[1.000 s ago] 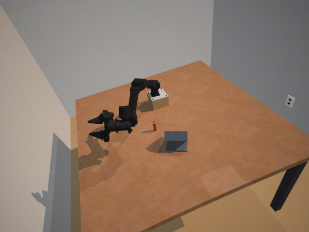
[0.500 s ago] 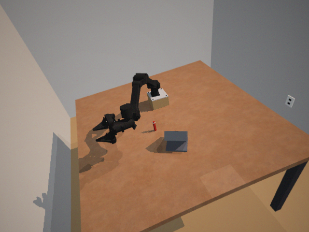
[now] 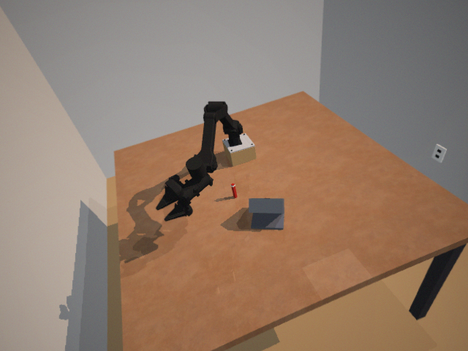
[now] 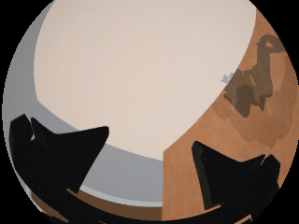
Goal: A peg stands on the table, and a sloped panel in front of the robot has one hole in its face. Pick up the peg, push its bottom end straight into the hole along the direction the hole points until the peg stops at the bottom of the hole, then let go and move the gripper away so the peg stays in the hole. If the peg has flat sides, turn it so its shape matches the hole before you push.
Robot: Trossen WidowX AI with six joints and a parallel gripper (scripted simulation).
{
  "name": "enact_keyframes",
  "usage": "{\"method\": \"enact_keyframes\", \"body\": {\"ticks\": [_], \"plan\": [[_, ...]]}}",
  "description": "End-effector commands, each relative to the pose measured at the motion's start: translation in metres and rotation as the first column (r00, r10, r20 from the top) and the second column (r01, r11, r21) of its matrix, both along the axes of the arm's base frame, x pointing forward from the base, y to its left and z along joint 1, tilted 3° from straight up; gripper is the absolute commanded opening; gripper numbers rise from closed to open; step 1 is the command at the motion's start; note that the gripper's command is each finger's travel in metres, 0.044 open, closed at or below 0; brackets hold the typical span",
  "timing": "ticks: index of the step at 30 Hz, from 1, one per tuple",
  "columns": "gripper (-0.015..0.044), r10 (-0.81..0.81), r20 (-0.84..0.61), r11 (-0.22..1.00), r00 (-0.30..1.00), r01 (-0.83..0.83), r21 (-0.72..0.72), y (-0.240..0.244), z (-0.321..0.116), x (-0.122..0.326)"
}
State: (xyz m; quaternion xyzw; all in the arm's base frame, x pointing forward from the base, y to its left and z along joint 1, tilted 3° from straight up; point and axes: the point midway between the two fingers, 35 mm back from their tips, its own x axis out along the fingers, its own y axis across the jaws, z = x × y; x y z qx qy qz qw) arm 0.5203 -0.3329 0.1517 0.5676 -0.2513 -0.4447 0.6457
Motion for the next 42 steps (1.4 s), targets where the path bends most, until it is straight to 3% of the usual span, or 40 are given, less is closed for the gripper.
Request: {"method": "enact_keyframes", "body": {"ticks": [1,21,42], "plan": [[0.0440,0.046,-0.037,0.996,0.998,-0.043,0.074,0.014,-0.011,-0.003],[0.0440,0.228,-0.195,0.857,0.954,-0.102,0.506,0.098,-0.071,-0.049],[0.0440,0.303,-0.343,0.527,0.889,0.144,0.838,0.198,-0.109,-0.145]]}}
